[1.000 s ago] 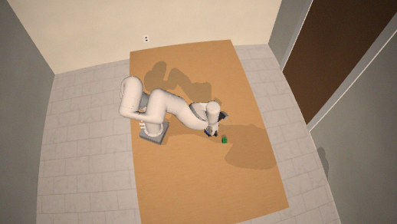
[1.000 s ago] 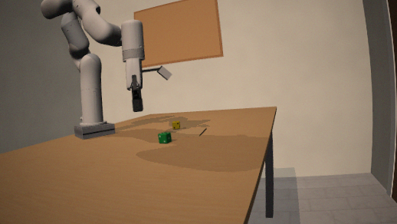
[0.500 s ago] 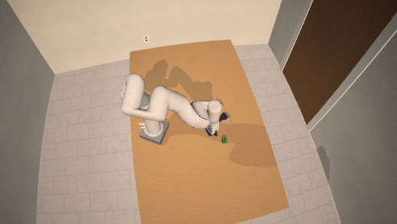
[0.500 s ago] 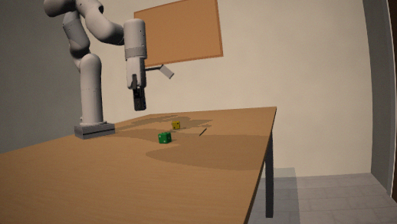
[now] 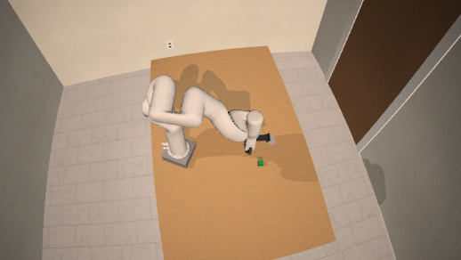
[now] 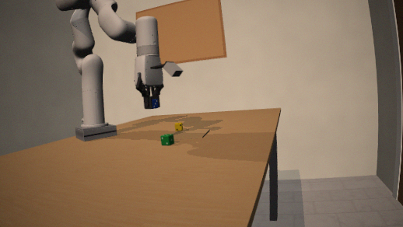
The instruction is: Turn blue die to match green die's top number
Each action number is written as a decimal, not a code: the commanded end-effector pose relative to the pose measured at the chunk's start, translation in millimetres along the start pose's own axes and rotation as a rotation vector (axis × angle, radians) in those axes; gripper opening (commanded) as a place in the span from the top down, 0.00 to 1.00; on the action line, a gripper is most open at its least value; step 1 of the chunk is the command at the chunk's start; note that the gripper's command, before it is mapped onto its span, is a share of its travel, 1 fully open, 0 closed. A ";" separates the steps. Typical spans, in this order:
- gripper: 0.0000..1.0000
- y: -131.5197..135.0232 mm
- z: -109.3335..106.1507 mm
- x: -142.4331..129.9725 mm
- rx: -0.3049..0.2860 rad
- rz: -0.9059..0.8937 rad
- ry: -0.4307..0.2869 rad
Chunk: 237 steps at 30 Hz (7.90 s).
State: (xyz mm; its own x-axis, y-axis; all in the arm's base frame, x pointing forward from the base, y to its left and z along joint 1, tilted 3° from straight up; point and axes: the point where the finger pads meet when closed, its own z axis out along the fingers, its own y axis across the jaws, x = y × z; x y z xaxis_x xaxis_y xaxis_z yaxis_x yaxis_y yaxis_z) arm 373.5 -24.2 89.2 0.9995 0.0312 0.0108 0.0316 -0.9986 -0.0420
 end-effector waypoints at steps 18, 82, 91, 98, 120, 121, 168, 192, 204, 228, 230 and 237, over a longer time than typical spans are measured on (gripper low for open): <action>0.73 -50.5 -3.6 34.2 -0.005 0.767 0.005; 0.73 -107.2 80.1 54.8 0.012 1.395 0.000; 0.73 -107.5 98.8 54.8 0.012 1.395 0.000; 0.73 -107.5 99.0 54.8 0.012 1.395 0.000; 0.73 -107.5 99.0 54.8 0.012 1.395 0.000; 0.73 -107.5 99.0 54.8 0.012 1.395 0.000; 0.73 -108.4 99.0 57.0 0.012 1.396 0.000; 0.73 -108.4 102.4 57.0 0.012 1.396 0.000; 0.73 -108.4 102.4 57.0 0.012 1.396 0.000; 0.73 -108.4 102.4 57.0 0.012 1.396 0.000; 0.73 -108.4 102.4 57.0 0.012 1.396 0.000; 0.73 -108.4 102.4 57.0 0.012 1.396 0.000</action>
State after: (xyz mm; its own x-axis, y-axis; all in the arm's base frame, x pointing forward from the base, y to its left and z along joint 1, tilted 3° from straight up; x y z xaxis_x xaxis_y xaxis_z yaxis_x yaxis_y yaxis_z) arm 426.6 90.2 -9.1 0.2056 -0.9776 -0.0459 -0.9785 -0.2047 -0.0229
